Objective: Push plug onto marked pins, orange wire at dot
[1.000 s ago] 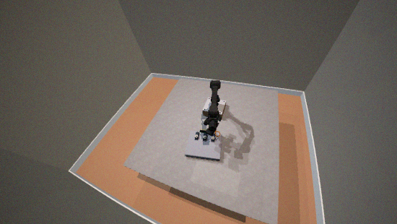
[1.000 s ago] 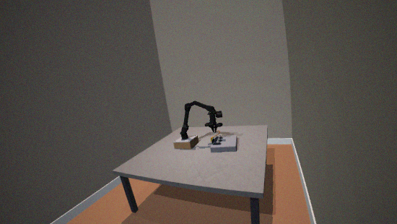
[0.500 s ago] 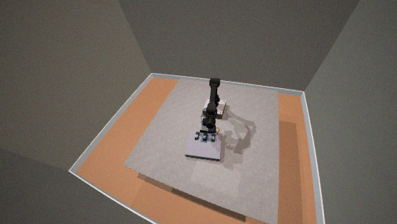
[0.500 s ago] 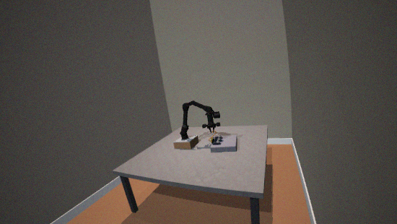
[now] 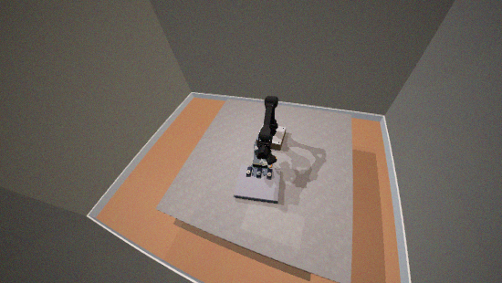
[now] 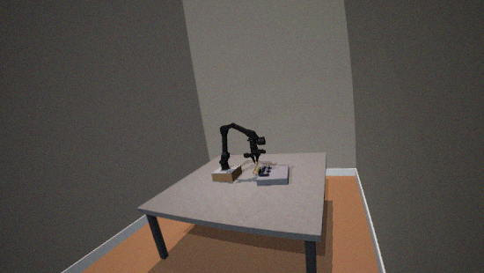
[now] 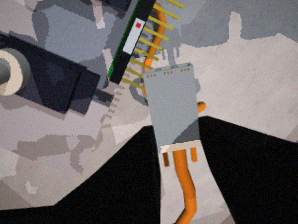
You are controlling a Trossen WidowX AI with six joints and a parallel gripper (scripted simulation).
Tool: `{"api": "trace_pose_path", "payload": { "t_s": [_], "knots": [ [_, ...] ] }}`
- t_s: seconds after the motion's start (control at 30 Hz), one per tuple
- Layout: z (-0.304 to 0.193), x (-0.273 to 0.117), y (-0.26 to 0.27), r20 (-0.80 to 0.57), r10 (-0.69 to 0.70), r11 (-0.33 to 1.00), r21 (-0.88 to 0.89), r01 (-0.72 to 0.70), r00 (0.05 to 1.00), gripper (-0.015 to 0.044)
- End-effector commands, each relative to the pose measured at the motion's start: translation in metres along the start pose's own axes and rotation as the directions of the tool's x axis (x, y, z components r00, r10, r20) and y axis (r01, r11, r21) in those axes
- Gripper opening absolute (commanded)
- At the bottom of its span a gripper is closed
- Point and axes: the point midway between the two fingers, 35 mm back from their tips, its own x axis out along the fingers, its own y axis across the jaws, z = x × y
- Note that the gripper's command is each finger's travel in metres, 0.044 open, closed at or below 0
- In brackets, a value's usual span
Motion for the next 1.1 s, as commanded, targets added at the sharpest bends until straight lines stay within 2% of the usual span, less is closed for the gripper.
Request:
{"api": "trace_pose_path", "payload": {
  "t_s": [0.0,0.37,0.73,0.87,1.07],
  "knots": [
    [-0.001,0.002,-0.009,0.001,-0.006,0.991,-0.134,0.007,1.0,0.0],
    [-0.003,0.004,-0.029,0.001,-0.008,0.887,-0.461,0.008,1.0,0.0],
    [-0.007,0.007,-0.048,0.001,-0.01,0.678,-0.735,0.007,1.0,0.0],
    [-0.009,0.009,-0.055,0.0,-0.01,0.586,-0.811,0.006,1.0,0.0],
    [-0.008,0.027,-0.055,0.0,-0.01,0.578,-0.816,0.006,1.0,0.0]
  ]
}}
